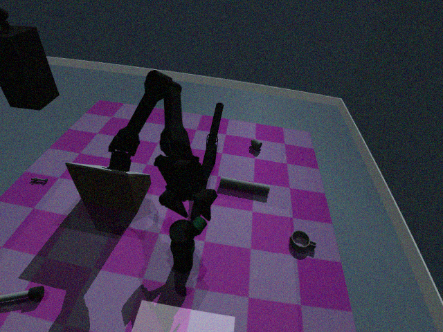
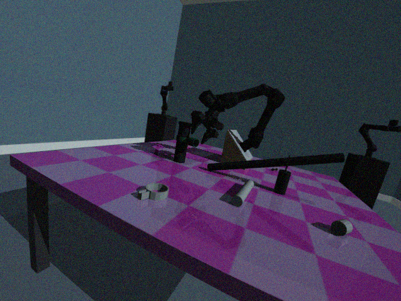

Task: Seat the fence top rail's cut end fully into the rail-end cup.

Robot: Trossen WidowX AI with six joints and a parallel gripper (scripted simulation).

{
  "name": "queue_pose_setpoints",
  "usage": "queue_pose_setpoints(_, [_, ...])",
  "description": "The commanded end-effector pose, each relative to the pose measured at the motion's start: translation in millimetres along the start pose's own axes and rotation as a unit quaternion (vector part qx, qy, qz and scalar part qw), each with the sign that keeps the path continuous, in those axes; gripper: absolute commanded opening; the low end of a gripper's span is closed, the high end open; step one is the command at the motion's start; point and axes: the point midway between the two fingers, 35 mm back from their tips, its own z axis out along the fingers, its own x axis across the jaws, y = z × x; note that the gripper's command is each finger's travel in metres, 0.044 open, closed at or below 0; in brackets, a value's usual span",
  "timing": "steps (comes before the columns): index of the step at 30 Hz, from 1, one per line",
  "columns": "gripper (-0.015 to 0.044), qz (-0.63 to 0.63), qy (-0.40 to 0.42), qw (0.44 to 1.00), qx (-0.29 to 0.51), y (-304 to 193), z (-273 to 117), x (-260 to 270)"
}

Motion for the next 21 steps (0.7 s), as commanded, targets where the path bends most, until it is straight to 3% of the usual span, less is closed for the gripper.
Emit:
queue_pose_setpoints(1, [0.044, 0.003, 0.001, 1.0, 0.001, -1, 7, 1])
queue_pose_setpoints(21, [0.044, 0.003, 0.001, 1.0, 0.0, 0, 39, 1])
